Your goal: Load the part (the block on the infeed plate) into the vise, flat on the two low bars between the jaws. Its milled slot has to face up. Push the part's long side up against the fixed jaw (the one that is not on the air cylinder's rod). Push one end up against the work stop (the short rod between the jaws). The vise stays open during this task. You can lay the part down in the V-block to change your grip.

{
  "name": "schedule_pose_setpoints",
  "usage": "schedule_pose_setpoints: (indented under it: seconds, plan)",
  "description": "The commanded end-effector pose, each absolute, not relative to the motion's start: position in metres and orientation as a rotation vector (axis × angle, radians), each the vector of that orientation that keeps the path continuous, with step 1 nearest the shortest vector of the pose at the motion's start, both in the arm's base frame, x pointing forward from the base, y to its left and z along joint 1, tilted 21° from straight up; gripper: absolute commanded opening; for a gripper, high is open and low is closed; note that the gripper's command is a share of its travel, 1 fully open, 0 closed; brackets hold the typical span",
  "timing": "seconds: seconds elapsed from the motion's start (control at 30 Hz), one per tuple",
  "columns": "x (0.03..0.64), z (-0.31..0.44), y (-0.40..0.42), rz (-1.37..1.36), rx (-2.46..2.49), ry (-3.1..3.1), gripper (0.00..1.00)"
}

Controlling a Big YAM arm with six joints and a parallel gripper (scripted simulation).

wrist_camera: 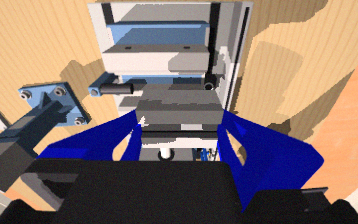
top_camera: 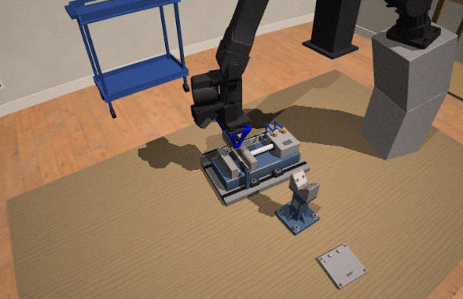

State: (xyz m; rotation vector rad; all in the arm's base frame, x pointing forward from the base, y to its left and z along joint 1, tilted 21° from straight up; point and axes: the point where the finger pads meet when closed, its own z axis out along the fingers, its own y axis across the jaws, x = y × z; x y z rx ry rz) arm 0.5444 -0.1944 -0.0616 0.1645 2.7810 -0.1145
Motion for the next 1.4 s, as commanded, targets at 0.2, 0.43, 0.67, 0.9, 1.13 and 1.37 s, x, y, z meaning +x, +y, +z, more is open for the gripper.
schedule_pose_setpoints:
  seconds: [0.2,0.43,0.67,0.9,1.13,1.37]
  plan:
    - [0.5632,-0.0447,-0.1927,-0.128,0.156,2.73,0.0]
    - [0.5625,-0.0456,-0.1919,-0.128,0.155,2.732,0.0]
    - [0.5613,-0.0472,-0.191,-0.127,0.154,2.735,0.0]
    - [0.5598,-0.0487,-0.1906,-0.127,0.154,2.739,0.0]
    - [0.5589,-0.0498,-0.1899,-0.126,0.154,2.741,0.0]
    - [0.5577,-0.0512,-0.1892,-0.126,0.153,2.744,0.0]
